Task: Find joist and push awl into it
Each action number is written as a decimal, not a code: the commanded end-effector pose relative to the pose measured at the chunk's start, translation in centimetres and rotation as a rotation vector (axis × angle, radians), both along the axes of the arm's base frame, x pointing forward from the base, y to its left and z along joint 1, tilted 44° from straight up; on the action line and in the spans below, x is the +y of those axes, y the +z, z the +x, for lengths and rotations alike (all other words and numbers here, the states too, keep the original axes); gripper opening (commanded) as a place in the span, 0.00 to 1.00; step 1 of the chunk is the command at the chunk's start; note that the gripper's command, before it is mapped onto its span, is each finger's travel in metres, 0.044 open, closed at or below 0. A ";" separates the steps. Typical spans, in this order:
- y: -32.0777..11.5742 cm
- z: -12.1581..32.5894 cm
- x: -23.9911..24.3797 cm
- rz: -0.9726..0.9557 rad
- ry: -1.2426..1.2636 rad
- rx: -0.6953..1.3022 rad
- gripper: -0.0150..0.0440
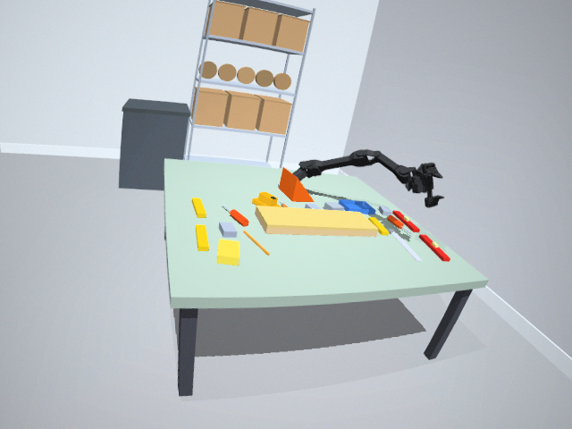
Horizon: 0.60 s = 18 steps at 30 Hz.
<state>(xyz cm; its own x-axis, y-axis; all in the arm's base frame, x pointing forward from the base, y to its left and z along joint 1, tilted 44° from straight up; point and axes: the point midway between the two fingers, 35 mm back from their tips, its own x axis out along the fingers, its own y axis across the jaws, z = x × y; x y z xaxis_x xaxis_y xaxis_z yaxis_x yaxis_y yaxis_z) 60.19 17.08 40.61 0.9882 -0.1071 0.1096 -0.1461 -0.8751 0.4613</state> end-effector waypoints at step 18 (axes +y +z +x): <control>-20.6 3.3 -16.8 -1.066 0.111 0.659 1.00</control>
